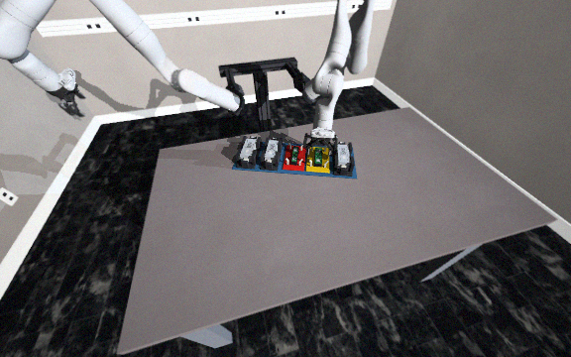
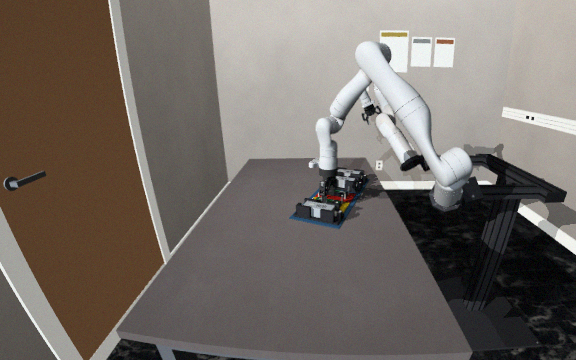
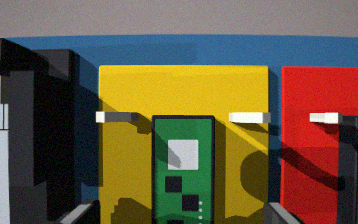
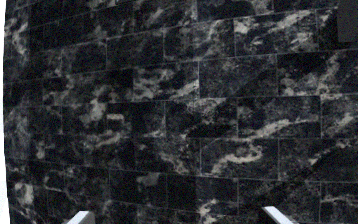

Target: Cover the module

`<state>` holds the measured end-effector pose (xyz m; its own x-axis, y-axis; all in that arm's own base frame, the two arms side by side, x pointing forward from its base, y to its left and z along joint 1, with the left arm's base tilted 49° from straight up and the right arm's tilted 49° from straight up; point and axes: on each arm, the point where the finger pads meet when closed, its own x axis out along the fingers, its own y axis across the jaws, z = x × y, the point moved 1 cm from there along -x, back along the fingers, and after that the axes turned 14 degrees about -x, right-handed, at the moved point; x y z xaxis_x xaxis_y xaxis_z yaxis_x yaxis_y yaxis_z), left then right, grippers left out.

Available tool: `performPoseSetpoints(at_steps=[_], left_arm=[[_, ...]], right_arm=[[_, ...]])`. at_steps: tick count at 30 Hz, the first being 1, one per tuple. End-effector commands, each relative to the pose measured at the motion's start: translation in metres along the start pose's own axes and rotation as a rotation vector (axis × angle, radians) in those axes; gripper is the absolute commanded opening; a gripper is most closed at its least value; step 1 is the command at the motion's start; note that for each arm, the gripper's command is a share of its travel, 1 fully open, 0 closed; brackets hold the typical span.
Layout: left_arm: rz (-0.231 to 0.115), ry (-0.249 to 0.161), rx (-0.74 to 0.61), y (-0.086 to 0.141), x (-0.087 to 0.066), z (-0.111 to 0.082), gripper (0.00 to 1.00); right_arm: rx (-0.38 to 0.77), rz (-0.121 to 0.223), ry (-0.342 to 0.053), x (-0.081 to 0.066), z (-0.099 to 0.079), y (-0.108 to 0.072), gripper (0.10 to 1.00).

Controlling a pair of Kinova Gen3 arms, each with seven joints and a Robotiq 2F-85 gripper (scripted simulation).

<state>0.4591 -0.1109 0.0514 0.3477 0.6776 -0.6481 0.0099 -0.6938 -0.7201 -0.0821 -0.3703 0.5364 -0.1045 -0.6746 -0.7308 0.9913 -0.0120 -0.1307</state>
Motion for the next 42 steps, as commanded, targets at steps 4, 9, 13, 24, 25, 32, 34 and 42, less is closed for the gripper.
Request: performPoseSetpoints(at_steps=[4,9,13,24,25,32,34,42], left_arm=[[0.003,0.0,-0.003,0.0009,0.0039,-0.0003,0.999],[0.004,-0.002,-0.006,0.0012,0.0087,-0.0002,0.999],[0.004,-0.002,-0.006,0.0012,0.0087,-0.0002,0.999],[0.003,-0.002,-0.005,0.0015,0.009,0.0,0.999],[0.004,-0.002,-0.006,0.0017,0.0093,0.0002,0.999],[0.004,-0.002,-0.006,0.002,0.0096,0.0004,0.999],[0.001,0.0,-0.001,0.0004,0.008,-0.0012,0.554],[0.001,0.0,-0.001,0.0004,0.008,-0.0012,0.554]], right_arm=[[0.001,0.0,-0.001,-0.0004,0.0001,-0.0004,0.999],[0.001,0.0,-0.001,-0.0004,0.0001,-0.0004,0.999],[0.001,0.0,-0.001,-0.0004,0.0001,-0.0004,0.999],[0.001,0.0,-0.001,-0.0004,0.0001,-0.0004,0.999],[0.001,0.0,-0.001,-0.0004,0.0001,-0.0004,0.999],[0.001,0.0,-0.001,-0.0004,0.0001,-0.0004,0.999],[0.001,0.0,-0.001,-0.0004,0.0001,-0.0004,0.999],[0.001,0.0,-0.001,-0.0004,0.0001,-0.0004,0.999]])
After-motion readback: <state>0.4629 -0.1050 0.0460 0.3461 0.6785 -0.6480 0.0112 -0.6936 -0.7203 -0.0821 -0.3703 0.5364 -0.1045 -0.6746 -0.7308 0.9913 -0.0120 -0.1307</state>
